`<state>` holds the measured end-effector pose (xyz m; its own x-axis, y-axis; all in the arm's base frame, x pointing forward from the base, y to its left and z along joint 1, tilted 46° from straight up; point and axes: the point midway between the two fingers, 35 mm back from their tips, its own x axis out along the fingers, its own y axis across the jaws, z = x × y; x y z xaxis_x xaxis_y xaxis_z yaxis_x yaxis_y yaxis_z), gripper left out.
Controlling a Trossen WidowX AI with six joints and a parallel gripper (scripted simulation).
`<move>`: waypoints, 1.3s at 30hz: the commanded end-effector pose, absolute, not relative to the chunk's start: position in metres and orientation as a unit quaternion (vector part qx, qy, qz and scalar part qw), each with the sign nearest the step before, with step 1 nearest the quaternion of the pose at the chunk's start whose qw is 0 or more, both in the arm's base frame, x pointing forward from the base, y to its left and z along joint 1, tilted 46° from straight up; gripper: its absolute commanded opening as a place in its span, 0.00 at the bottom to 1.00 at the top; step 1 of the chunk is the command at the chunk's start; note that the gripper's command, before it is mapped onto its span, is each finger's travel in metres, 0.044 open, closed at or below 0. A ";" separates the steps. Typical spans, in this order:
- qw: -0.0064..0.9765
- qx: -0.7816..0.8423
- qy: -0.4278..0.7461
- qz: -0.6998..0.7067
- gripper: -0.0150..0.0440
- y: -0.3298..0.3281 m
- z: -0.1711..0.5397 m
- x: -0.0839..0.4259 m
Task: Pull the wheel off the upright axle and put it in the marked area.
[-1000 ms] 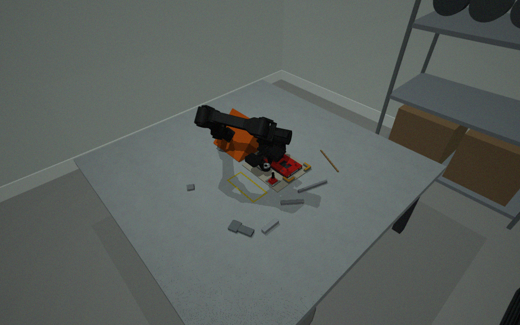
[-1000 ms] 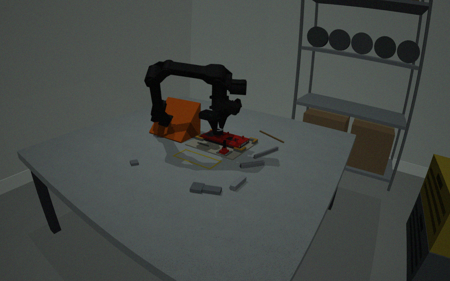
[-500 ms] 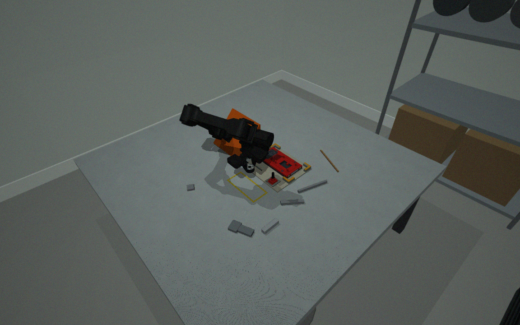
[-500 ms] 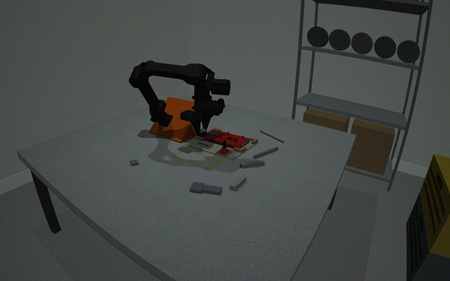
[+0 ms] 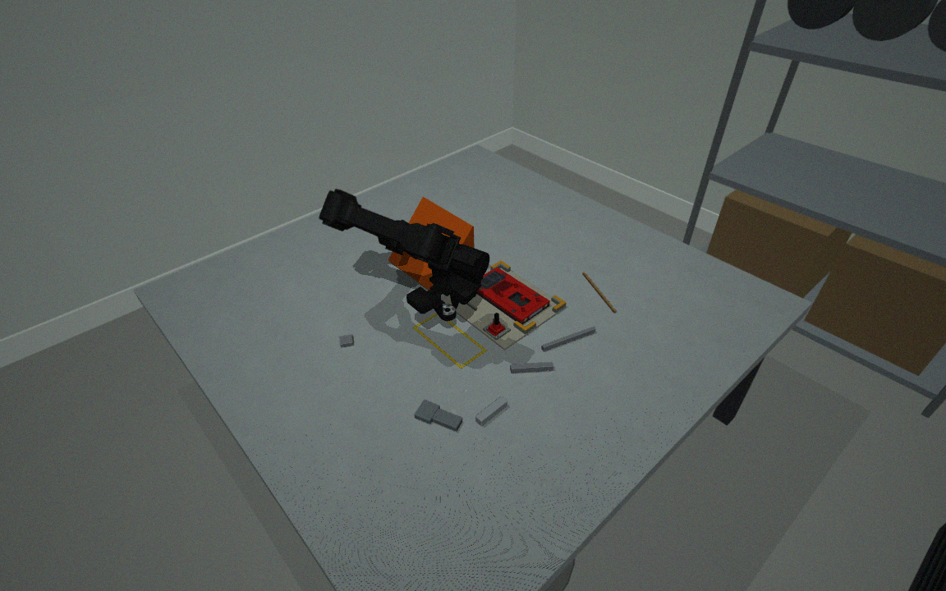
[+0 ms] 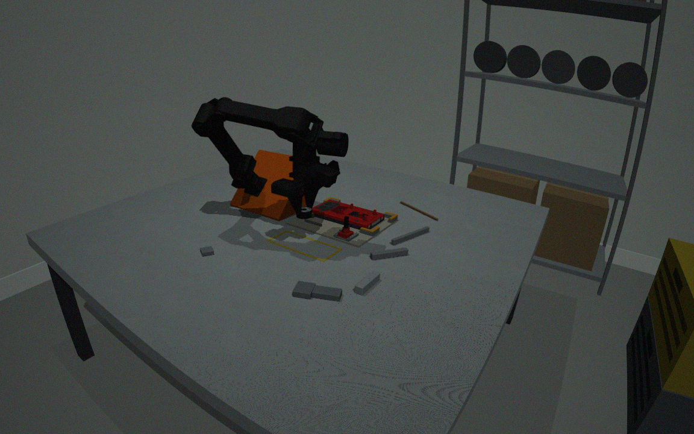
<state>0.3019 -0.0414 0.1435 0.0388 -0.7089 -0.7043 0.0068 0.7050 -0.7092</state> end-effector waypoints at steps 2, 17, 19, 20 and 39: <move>0.664 -0.277 0.640 -0.268 0.25 -0.051 0.134 0.303; 0.664 -0.279 0.639 -0.270 0.25 -0.103 0.085 0.304; 0.664 -0.279 0.639 -0.270 0.25 -0.103 0.085 0.304; 0.664 -0.279 0.639 -0.270 0.25 -0.103 0.085 0.304; 0.664 -0.278 0.640 -0.269 0.76 -0.057 0.129 0.302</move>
<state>0.3041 -0.0648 0.1194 0.0415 -0.7134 -0.6995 -0.0051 0.6999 -0.7142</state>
